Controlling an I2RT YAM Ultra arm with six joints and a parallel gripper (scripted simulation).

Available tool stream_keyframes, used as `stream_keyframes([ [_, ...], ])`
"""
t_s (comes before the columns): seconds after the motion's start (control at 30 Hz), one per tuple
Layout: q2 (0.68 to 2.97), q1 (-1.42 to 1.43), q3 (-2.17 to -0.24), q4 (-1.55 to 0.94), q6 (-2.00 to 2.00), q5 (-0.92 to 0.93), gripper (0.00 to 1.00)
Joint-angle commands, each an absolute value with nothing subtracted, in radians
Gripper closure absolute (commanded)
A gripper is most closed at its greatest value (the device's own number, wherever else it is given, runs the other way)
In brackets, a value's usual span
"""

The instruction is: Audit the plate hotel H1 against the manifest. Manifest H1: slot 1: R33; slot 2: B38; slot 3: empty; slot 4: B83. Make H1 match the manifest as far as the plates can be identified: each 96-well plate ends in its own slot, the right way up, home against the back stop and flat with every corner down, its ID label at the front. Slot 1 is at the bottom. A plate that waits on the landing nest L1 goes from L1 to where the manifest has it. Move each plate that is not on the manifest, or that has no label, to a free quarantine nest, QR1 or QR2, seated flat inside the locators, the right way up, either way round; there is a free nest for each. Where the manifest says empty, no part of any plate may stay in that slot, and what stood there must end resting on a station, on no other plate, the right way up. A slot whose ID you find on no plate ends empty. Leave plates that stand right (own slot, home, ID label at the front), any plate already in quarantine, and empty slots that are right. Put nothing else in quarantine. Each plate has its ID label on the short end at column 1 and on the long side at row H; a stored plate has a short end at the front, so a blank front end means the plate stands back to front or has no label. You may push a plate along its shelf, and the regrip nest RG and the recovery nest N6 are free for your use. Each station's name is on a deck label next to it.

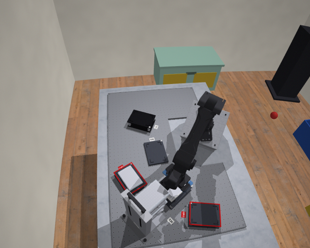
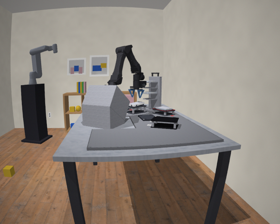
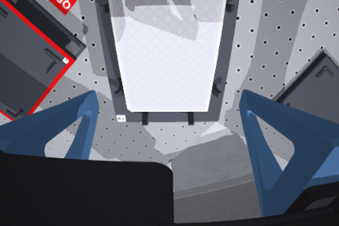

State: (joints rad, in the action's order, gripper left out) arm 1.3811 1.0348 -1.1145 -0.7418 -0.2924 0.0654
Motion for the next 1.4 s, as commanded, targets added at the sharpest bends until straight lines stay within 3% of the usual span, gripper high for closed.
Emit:
stream_keyframes([
  [0.0, 1.351, 1.038, -1.130, -0.719, -0.296, 0.057, 0.00],
  [1.37, 1.496, 1.052, -1.047, -0.555, -0.306, 0.051, 0.00],
])
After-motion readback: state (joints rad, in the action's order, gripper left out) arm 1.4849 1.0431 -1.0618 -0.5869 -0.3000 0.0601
